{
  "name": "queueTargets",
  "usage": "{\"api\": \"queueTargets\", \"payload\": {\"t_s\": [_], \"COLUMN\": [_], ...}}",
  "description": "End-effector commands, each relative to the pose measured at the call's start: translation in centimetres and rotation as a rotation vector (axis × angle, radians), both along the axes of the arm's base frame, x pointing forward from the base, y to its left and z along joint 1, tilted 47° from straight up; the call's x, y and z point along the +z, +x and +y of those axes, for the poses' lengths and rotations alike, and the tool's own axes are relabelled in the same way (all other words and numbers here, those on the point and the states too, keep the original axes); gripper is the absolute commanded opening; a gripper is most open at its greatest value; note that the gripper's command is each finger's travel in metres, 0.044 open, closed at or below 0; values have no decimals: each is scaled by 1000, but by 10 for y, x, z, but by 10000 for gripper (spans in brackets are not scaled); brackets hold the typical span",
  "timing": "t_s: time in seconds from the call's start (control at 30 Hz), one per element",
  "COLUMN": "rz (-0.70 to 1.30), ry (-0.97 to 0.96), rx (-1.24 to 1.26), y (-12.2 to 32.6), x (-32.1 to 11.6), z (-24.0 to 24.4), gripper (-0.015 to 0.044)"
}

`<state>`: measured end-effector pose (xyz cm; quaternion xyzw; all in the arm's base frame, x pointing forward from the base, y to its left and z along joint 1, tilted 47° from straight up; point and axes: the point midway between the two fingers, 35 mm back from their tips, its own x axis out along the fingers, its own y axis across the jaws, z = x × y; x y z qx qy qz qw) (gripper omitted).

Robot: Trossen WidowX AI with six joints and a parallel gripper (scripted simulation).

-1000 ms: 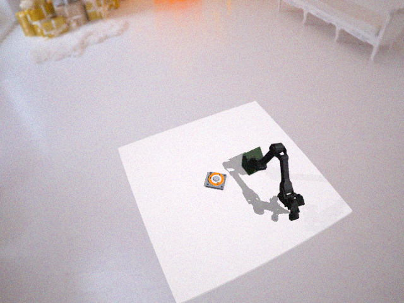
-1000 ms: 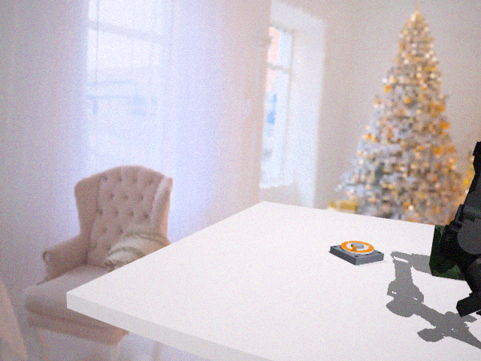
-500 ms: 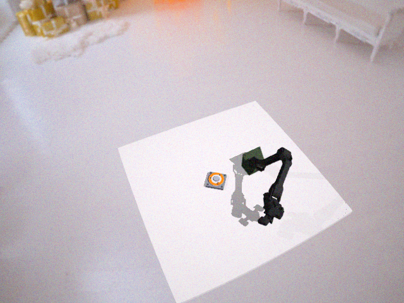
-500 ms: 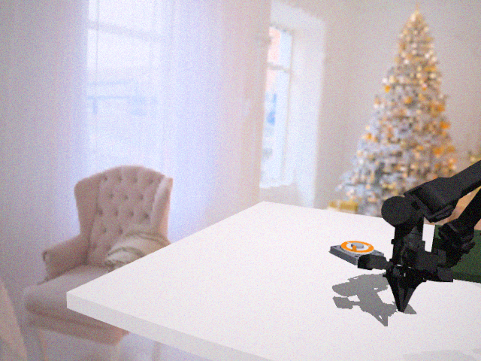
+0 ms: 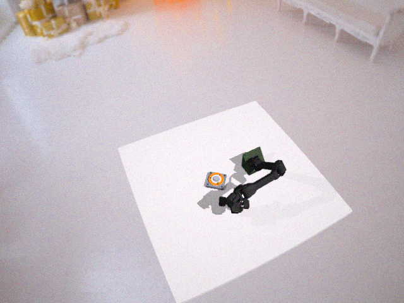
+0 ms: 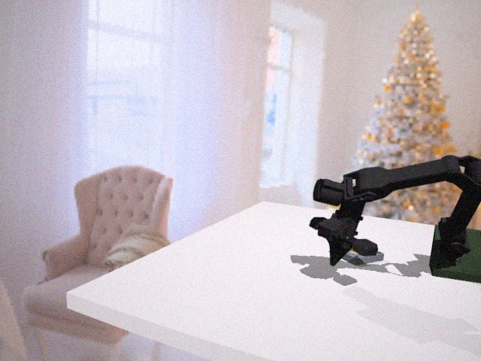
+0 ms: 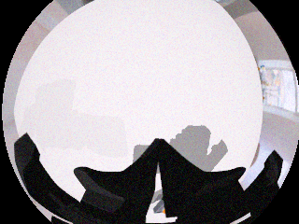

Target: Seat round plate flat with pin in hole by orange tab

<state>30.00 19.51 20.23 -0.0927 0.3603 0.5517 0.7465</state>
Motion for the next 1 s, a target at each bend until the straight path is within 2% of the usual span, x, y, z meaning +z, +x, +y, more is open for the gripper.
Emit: {"api": "queueTargets", "payload": {"t_s": [0.0, 0.1, 0.27, 0.43, 0.63, 0.97], "rz": [234, 341, 730, 909, 920, 920], "ry": [-47, -60, -53, -22, -20, -17], "rx": [-180, -250, -485, -580, -586, -584], "y": [22, 27, 24, 11, 10, 6], "x": [-46, -65, -126, -148, -151, -181], "z": [-51, -73, -150, -180, -179, -147], "gripper": [0, 0, 0, 0, 0, 0]}}
